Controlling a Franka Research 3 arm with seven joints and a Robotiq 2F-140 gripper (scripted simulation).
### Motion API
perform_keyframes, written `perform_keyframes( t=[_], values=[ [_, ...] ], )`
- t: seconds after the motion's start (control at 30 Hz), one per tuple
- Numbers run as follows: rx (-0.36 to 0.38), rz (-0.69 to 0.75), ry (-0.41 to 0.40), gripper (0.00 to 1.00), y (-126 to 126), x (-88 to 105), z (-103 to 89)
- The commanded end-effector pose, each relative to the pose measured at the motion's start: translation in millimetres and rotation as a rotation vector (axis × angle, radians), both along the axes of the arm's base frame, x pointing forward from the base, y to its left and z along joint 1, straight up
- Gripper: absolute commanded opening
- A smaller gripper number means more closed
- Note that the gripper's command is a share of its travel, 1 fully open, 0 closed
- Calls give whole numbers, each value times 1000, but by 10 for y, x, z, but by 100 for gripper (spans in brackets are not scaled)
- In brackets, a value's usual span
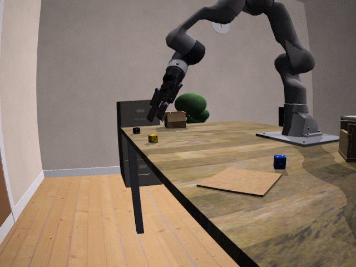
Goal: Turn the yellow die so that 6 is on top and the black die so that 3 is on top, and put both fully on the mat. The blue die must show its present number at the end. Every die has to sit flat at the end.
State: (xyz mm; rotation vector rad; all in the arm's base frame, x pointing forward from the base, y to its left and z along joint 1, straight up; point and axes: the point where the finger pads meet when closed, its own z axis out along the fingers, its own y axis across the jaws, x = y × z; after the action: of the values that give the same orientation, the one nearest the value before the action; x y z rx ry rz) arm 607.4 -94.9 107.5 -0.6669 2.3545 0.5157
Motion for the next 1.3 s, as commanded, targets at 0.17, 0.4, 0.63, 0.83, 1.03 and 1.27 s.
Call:
perform_keyframes(
  t=[0.17,0.4,0.63,0.83,1.03,1.27],
  values=[
    [10,-62,219,35,21,-32,-36],
    [-46,-63,303,35,-6,-28,-37],
    [-113,-75,380,35,-63,-19,-23],
    [-159,-89,424,35,-111,-8,-6],
    [-260,-127,498,35,-229,29,53],
    [-358,-175,548,35,-355,82,137]
  ],
)
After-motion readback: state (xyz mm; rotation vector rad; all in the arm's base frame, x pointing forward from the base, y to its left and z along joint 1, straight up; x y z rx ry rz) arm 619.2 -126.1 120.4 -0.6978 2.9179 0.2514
